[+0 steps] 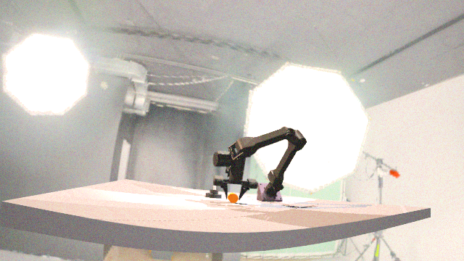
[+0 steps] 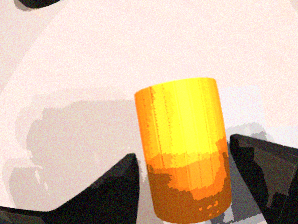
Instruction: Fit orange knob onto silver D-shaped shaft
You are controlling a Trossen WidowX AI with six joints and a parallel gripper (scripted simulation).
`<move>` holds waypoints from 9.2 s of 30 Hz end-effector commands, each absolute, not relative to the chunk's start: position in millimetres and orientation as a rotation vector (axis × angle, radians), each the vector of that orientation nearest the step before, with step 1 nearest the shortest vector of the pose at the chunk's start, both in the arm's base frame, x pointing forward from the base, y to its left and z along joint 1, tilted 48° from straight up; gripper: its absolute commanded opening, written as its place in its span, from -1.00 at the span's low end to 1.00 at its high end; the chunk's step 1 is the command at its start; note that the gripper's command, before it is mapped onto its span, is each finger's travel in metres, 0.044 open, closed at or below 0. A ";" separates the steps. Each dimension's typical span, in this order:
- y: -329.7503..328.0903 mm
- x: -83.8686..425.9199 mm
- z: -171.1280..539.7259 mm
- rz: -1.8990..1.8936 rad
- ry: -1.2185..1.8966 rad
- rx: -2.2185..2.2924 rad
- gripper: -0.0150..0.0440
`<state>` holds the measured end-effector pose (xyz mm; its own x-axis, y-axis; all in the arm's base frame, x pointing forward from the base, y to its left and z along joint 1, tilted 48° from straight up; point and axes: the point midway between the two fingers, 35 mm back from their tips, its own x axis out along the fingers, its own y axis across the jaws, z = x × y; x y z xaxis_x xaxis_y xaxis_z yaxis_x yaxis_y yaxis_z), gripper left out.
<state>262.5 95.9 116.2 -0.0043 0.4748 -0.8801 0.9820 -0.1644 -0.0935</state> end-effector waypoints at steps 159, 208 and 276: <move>-33.5 243.6 130.2 -0.616 1.731 1.796 1.00; 39.8 249.6 65.4 -0.613 1.730 1.798 1.00; -58.4 242.3 175.3 -0.543 1.388 1.992 -0.49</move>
